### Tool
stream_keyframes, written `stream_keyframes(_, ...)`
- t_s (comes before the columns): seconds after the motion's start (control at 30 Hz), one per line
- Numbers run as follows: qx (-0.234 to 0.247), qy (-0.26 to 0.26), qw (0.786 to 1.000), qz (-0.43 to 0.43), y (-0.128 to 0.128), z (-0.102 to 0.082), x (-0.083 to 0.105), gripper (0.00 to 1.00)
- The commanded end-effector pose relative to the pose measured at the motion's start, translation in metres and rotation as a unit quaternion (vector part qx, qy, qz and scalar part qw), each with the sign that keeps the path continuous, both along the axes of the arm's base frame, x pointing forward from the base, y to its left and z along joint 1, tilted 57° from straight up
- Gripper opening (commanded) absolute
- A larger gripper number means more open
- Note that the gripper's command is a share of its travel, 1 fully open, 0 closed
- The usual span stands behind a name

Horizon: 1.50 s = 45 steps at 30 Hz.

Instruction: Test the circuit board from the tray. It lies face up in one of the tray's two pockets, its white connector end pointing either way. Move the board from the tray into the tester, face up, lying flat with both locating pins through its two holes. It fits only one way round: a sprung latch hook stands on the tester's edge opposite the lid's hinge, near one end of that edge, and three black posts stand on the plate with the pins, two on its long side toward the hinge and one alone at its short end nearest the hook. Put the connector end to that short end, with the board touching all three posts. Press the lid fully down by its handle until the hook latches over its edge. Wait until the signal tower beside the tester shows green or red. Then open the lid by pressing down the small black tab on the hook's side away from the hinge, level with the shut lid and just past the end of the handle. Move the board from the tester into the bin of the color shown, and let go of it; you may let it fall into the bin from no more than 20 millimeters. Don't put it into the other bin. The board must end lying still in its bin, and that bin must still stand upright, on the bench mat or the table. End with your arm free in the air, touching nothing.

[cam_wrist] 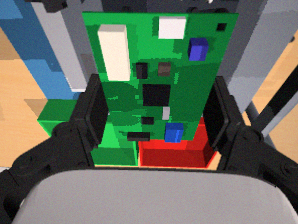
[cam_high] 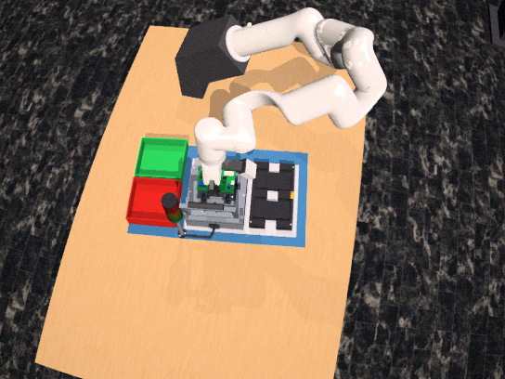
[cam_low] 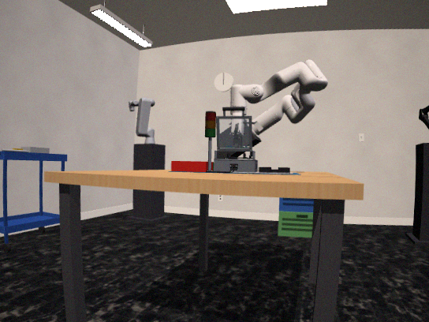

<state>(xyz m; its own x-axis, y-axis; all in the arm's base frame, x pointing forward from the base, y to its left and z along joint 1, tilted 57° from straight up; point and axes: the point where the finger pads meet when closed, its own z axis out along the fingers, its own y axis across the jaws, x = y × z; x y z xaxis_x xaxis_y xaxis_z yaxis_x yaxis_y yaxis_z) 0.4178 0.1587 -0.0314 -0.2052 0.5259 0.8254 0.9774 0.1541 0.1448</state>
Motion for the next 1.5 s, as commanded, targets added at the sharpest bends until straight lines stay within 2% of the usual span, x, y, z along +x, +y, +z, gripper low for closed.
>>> stream_keyframes(0.0,0.000,-0.001,1.000,-0.001,0.005,-0.004,0.001,0.79)
stream_keyframes(0.57,0.000,-0.001,1.000,-0.001,0.023,-0.015,0.000,0.79)
stream_keyframes(1.47,0.000,-0.001,1.000,-0.001,0.024,-0.016,-0.001,0.79)
